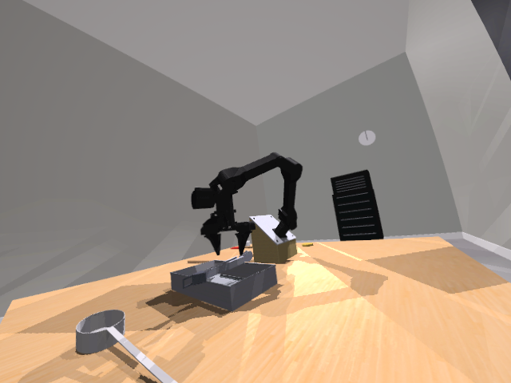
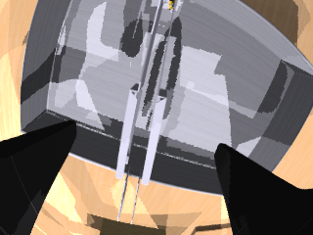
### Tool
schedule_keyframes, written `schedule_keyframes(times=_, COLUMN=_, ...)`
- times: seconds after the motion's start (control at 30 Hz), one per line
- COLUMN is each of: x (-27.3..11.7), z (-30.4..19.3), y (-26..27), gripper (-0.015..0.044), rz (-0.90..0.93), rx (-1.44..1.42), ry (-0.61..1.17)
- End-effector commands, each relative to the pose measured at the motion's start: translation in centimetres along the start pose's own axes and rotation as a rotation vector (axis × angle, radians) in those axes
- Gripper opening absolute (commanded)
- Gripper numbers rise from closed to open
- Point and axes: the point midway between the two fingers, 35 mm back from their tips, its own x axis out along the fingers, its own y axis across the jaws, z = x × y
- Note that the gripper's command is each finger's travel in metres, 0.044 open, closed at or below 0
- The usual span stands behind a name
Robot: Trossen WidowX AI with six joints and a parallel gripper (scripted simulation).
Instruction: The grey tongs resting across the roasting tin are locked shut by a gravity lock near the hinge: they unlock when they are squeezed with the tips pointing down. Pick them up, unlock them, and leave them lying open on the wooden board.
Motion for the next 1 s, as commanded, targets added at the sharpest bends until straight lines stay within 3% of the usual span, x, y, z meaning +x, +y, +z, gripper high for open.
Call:
schedule_keyframes(times=0.0, x=0.2, z=0.1, y=-0.1, gripper=0.0440, rz=0.004, rx=-0.004, ry=-0.003)
schedule_keyframes(times=0.97, x=5.0, z=0.2, y=-0.1, gripper=0.0440, rz=0.004, rx=-0.004, ry=-0.003)
